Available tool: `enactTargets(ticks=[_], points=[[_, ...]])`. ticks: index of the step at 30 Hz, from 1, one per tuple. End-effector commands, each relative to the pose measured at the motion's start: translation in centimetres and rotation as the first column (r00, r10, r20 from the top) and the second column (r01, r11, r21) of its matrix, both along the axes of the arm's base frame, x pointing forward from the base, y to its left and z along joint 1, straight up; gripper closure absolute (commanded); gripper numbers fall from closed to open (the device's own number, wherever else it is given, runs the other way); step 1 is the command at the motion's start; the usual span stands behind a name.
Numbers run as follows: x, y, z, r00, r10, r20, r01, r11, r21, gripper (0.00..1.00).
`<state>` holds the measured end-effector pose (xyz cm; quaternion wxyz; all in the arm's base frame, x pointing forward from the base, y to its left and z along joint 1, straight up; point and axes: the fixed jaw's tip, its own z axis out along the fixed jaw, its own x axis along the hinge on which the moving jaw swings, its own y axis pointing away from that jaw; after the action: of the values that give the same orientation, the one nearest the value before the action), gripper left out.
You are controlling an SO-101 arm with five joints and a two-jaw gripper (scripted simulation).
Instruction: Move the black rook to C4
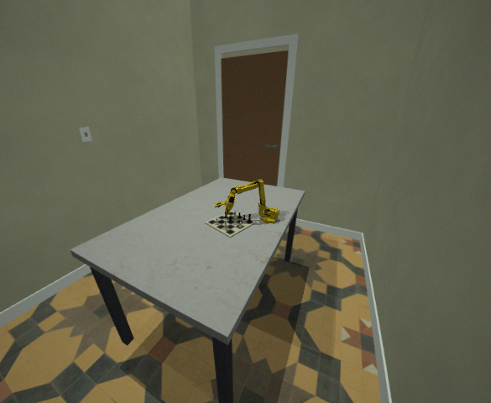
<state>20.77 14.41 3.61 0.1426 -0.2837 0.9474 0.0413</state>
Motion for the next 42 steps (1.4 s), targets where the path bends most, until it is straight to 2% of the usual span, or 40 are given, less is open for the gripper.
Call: enactTargets(ticks=[1,18,25,42], points=[[-0.2,0.2,-0.4,1.000,0.013,-0.007,-0.013,1.000,-0.004,1.00],[-0.2,0.2,-0.9,1.000,0.013,-0.007,-0.013,1.000,-0.004,1.00],[-0.7,-0.2,-2.1,1.000,0.013,-0.007,-0.013,1.000,-0.005,1.00],[-0.7,-0.2,-1.9,1.000,0.012,-0.008,-0.012,1.000,-0.005,1.00]])
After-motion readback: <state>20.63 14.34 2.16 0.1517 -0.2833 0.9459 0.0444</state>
